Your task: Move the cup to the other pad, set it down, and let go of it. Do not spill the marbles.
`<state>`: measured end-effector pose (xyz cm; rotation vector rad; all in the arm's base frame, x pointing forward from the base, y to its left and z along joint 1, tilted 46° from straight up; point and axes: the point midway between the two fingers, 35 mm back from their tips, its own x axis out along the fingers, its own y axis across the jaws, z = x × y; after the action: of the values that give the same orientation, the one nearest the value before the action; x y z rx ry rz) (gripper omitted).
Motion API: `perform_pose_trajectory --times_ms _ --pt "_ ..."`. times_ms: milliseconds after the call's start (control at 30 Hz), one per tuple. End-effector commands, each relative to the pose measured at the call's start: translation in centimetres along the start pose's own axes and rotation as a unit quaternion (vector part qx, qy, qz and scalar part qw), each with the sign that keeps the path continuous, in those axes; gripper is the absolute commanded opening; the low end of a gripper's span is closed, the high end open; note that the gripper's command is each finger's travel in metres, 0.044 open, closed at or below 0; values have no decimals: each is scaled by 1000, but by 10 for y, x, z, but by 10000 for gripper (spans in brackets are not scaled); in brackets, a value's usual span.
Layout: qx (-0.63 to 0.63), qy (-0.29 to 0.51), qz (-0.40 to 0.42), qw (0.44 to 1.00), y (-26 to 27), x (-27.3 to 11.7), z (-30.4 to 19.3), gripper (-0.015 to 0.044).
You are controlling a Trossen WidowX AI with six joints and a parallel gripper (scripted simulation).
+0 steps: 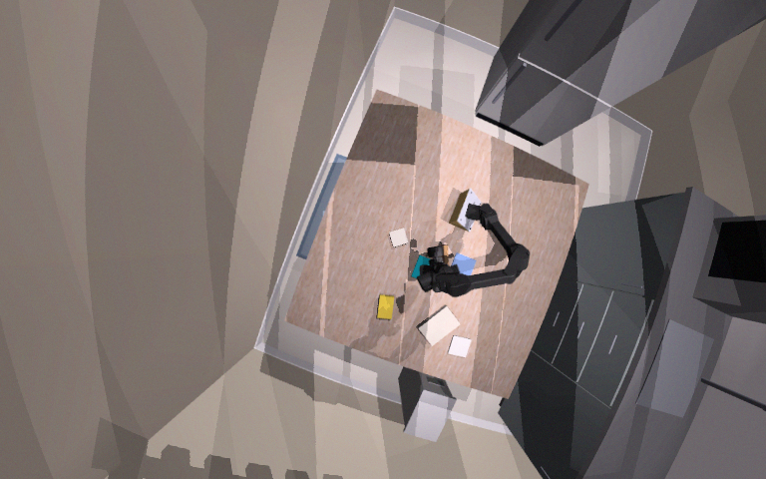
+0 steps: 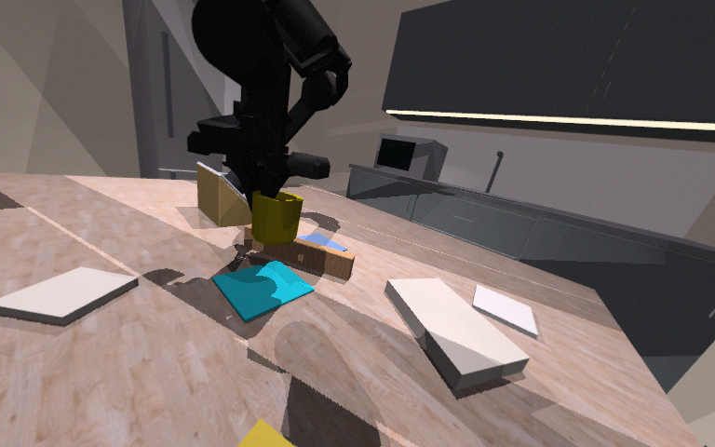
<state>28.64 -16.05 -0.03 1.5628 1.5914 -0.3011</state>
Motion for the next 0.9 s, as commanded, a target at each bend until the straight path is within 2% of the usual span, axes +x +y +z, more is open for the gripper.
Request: perform_pose_trajectory --times_ms 0,867 --pt "0 1 -3 1000 -3 1 9 0" --pt "-1 1 -3 1000 -2 33 12 0"
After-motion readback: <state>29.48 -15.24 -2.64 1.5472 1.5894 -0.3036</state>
